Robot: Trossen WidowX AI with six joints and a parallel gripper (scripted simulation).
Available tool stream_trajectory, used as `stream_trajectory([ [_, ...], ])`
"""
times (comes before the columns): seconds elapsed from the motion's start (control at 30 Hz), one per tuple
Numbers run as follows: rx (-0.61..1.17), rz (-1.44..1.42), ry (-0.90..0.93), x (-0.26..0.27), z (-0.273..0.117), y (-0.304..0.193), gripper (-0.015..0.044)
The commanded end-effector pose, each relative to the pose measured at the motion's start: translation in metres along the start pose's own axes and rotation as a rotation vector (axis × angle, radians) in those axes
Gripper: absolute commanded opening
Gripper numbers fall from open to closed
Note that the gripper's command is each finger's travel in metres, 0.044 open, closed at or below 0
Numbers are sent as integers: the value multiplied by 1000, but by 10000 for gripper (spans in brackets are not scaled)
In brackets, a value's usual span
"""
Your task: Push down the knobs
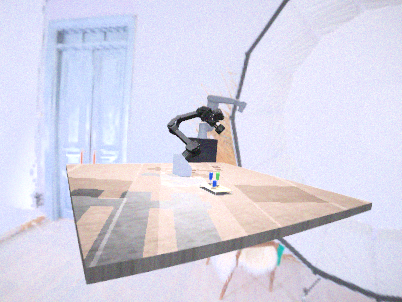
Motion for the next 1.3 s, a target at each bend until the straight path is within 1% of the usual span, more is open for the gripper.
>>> stream_trajectory([
  [0.0,4,-4,0,1,1,1,374],
  [0.23,170,-139,7,24,28,18,190],
  [0.47,397,-195,43,45,76,27,6],
  [0.67,578,-235,94,50,124,29,0],
  [0.9,772,-248,196,43,184,21,0],
  [1.07,883,-227,300,29,225,8,0],
  [1.27,966,-167,465,10,273,-16,0],
])
Point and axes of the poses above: the point midway between the two fingers, 35 mm back from their tips, its own z axis out along the fingers, its own x axis across the jaws, y = z × x, the point moved 3 cm from there along -z, back along the fingers, and after that the axes turned 15 degrees about -z, right-handed, at the moved point
